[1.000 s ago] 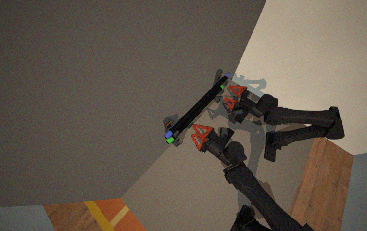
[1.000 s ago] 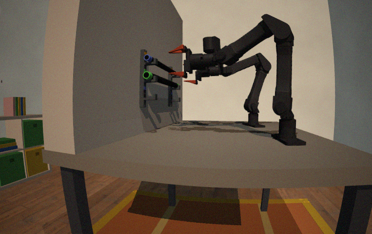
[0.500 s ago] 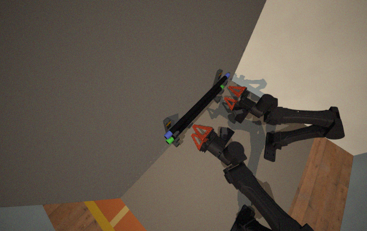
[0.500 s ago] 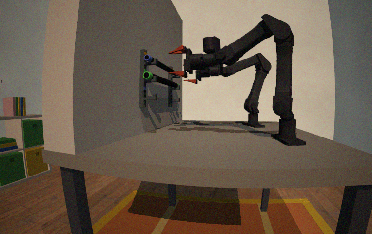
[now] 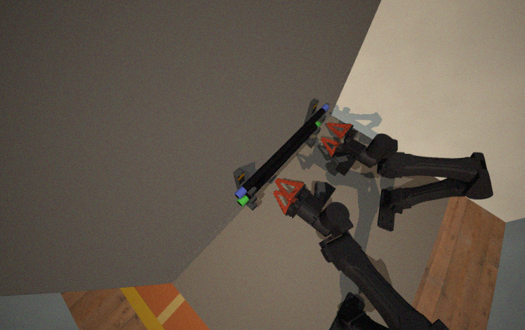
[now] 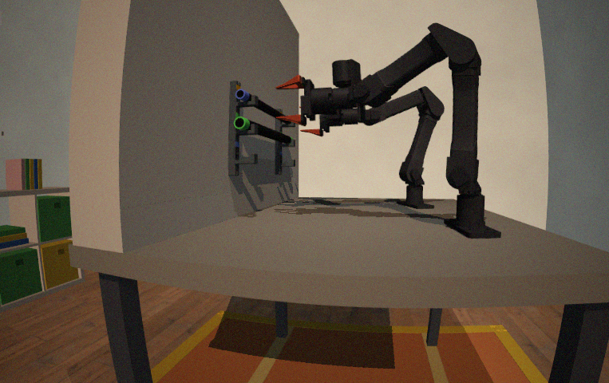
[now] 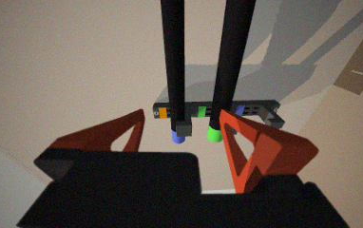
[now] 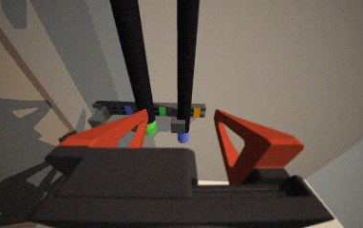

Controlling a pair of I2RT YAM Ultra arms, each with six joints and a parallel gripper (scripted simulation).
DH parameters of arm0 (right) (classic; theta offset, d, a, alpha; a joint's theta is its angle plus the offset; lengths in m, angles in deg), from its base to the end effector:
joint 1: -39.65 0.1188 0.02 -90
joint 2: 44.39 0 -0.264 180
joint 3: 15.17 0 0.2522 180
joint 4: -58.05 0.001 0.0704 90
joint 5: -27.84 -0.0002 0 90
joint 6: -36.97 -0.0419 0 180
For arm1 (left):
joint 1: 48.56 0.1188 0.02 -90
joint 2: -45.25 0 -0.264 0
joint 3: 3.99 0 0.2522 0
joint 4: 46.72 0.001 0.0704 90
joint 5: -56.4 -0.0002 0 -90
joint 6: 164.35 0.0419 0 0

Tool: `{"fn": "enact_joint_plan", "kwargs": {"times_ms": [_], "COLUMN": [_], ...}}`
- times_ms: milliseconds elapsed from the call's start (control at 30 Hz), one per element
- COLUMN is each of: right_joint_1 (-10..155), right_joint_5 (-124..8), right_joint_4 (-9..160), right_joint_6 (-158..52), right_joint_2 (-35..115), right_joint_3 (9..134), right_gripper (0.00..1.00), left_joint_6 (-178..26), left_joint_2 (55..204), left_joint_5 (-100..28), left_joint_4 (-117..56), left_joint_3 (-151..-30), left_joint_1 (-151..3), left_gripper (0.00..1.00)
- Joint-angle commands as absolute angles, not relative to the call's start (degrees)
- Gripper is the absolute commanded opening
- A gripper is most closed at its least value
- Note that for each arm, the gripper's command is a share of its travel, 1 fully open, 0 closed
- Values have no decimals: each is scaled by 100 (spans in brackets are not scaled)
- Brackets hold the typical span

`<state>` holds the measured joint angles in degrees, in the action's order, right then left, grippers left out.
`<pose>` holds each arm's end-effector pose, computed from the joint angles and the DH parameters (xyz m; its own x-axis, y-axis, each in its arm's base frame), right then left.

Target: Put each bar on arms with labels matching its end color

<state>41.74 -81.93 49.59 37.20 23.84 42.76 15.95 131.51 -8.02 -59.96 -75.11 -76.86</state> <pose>0.2803 -0.0030 0.3152 -0.3034 -0.9527 0.0149 -0.0333 -0.0050 -0.9994 0.3211 -0.1512 0.3126 0.0478 0.9987 0.0195 0.0289 -0.0209 0.9994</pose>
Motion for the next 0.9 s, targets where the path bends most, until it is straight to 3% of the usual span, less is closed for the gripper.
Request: {"fn": "enact_joint_plan", "kwargs": {"times_ms": [0, 867], "right_joint_1": [4089, 4033], "right_joint_5": [-8146, -8090], "right_joint_4": [4894, 4764], "right_joint_6": [3698, 3696], "right_joint_2": [2296, 2325], "right_joint_3": [4308, 4205], "right_gripper": [86, 75], "left_joint_6": [1566, 1565], "left_joint_2": [13086, 13156], "left_joint_5": [-815, -787], "left_joint_4": [-6036, -6163], "left_joint_3": [-7595, -7537], "left_joint_1": [-7677, -7705], "left_gripper": [86, 75]}}
